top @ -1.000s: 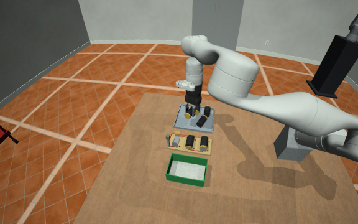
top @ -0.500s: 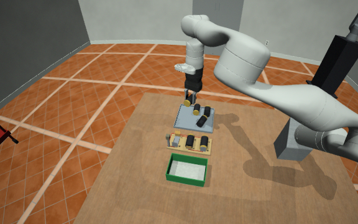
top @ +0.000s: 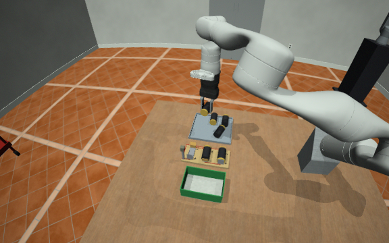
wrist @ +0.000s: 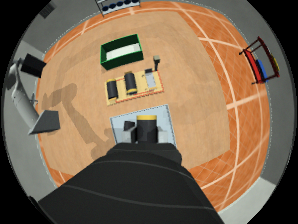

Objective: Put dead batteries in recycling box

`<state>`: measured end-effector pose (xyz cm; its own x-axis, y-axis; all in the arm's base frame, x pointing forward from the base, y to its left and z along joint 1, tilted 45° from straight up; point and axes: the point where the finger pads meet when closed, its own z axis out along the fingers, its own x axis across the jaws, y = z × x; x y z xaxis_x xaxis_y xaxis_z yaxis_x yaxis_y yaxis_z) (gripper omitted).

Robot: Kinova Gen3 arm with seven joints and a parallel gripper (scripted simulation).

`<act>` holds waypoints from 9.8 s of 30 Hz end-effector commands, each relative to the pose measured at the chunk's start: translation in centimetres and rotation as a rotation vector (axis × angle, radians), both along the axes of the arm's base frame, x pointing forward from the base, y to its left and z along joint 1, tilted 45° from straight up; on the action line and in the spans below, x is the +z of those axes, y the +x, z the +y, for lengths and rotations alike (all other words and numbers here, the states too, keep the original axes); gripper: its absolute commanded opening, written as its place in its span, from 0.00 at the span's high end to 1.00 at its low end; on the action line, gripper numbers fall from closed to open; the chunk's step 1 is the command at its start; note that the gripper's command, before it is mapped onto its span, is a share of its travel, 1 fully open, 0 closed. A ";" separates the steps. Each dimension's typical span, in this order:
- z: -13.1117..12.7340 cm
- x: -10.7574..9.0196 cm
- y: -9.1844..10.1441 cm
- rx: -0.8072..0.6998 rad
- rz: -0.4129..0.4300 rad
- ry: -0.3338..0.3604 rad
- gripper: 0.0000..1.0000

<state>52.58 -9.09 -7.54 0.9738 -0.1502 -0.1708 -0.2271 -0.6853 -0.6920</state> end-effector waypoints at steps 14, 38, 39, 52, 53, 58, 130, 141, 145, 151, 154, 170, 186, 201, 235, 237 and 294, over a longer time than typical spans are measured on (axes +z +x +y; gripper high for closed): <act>-0.2 0.1 0.1 0.141 -0.149 0.001 0.43; 4.5 4.8 1.9 0.148 -0.156 0.001 0.43; 5.4 5.8 2.3 0.148 -0.156 0.001 0.43; 9.6 9.9 4.0 0.148 -0.156 0.001 0.43; 9.6 9.9 4.0 0.148 -0.156 0.001 0.43; 9.6 9.9 4.0 0.149 -0.156 0.001 0.43; 15.1 4.5 4.0 0.150 -0.158 0.001 0.43; 15.1 4.5 4.0 0.150 -0.158 0.001 0.43; 15.1 4.5 4.0 0.150 -0.158 0.001 0.43; 15.1 4.5 4.0 0.150 -0.158 0.001 0.43; 15.1 4.5 4.0 0.150 -0.158 0.001 0.43; 15.4 4.1 4.0 0.150 -0.158 0.001 0.43; 16.0 3.5 3.9 0.150 -0.158 0.001 0.43; 16.0 3.5 3.9 0.150 -0.158 0.001 0.43; 18.0 1.6 3.9 0.150 -0.158 0.001 0.43; 18.1 1.5 3.9 0.150 -0.158 0.001 0.43; 15.1 4.5 4.0 0.150 -0.158 0.001 0.10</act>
<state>56.08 6.96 -3.92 0.9996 0.0081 -0.0260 -0.0129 -0.7007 -0.7134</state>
